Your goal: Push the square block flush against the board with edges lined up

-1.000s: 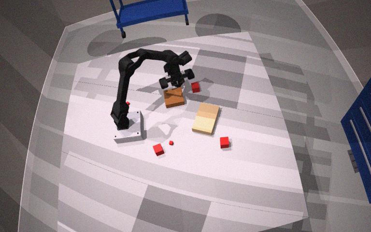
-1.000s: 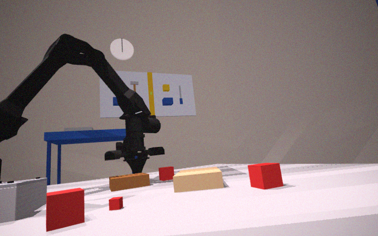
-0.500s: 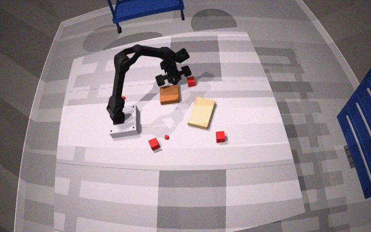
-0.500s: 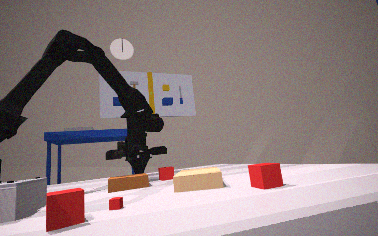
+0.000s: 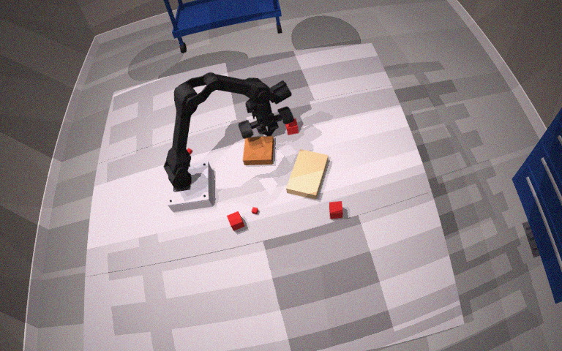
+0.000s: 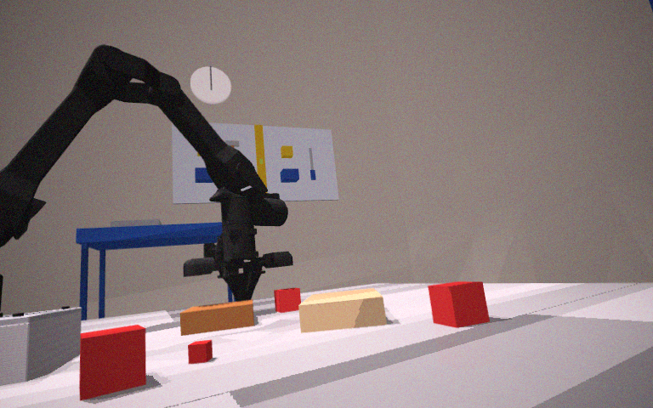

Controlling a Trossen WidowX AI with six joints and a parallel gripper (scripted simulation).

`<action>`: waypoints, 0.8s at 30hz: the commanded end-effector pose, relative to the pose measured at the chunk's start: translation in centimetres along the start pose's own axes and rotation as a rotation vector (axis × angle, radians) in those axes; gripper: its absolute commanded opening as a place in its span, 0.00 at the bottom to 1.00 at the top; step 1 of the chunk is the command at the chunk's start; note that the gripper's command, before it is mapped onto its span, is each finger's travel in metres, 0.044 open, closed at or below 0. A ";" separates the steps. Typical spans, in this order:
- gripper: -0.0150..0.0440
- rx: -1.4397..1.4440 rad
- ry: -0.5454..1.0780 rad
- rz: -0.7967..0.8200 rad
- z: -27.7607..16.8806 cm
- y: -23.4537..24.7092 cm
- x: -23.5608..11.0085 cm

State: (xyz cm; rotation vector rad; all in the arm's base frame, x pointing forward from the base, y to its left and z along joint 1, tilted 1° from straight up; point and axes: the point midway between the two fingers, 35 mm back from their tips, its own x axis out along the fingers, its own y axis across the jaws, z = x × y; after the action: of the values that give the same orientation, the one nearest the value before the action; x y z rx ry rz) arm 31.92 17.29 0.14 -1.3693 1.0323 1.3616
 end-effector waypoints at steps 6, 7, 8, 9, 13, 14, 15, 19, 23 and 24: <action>0.25 -0.001 0.010 0.010 -1.7 0.6 0.2; 0.25 -0.001 0.010 0.010 -1.8 0.7 0.2; 0.25 -0.001 0.010 0.010 -2.0 0.7 0.2; 0.25 -0.001 0.010 0.010 -2.1 0.7 0.2; 0.25 -0.001 0.011 0.010 -2.5 0.8 0.2; 0.25 -0.001 0.011 0.010 -2.5 0.8 0.2; 0.25 -0.001 0.011 0.010 -2.4 0.8 0.2; 0.25 -0.001 0.010 0.010 -1.9 0.7 0.2; 0.25 -0.001 0.009 0.010 -1.2 0.6 0.3; 0.25 -0.001 0.009 0.010 -1.1 0.6 0.3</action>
State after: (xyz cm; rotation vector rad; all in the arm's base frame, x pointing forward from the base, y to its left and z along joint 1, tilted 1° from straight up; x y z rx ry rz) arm 31.57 15.63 -0.21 -1.3727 1.0432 1.3703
